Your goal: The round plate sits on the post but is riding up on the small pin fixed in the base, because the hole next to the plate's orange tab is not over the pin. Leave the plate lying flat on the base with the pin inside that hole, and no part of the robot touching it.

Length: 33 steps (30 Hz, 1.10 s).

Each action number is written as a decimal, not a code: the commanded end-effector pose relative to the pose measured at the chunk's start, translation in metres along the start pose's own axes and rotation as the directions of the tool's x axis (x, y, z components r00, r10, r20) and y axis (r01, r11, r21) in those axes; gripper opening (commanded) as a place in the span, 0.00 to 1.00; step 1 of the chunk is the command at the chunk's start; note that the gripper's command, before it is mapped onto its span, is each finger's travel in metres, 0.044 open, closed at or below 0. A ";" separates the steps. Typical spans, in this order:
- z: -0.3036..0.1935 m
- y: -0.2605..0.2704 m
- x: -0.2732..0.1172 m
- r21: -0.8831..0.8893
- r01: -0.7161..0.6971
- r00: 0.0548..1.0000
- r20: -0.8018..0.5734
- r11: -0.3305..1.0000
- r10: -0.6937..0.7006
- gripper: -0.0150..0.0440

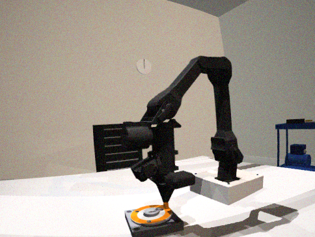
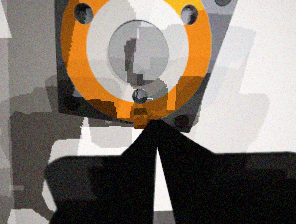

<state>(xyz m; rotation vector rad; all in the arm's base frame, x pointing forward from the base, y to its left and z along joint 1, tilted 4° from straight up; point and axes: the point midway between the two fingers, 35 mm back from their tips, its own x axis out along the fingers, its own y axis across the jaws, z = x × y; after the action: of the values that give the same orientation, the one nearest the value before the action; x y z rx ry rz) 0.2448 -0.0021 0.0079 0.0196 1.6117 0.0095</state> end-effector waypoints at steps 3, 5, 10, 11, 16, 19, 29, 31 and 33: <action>-0.001 0.005 0.000 0.001 -0.005 1.000 -0.003 1.000 0.005 0.25; -0.001 0.006 0.000 0.001 -0.005 1.000 -0.003 1.000 0.005 0.25; -0.002 0.009 0.001 0.001 -0.006 1.000 -0.003 1.000 0.006 0.25; -0.002 0.010 0.001 0.001 -0.006 1.000 -0.003 1.000 0.006 0.25; -0.001 0.010 -0.010 0.001 -0.006 1.000 -0.003 1.000 0.006 0.25; -0.001 0.009 -0.027 0.001 -0.006 1.000 -0.003 1.000 0.006 0.25; -0.003 0.008 -0.038 0.004 -0.002 1.000 -0.003 1.000 0.002 0.25; -0.003 0.008 -0.038 0.004 -0.002 1.000 -0.003 1.000 0.002 0.25; -0.003 0.008 -0.038 0.004 -0.002 1.000 -0.003 1.000 0.002 0.25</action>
<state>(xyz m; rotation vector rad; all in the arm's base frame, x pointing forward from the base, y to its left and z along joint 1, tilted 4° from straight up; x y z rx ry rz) 0.2434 0.0053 0.0460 0.0243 1.6155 0.0077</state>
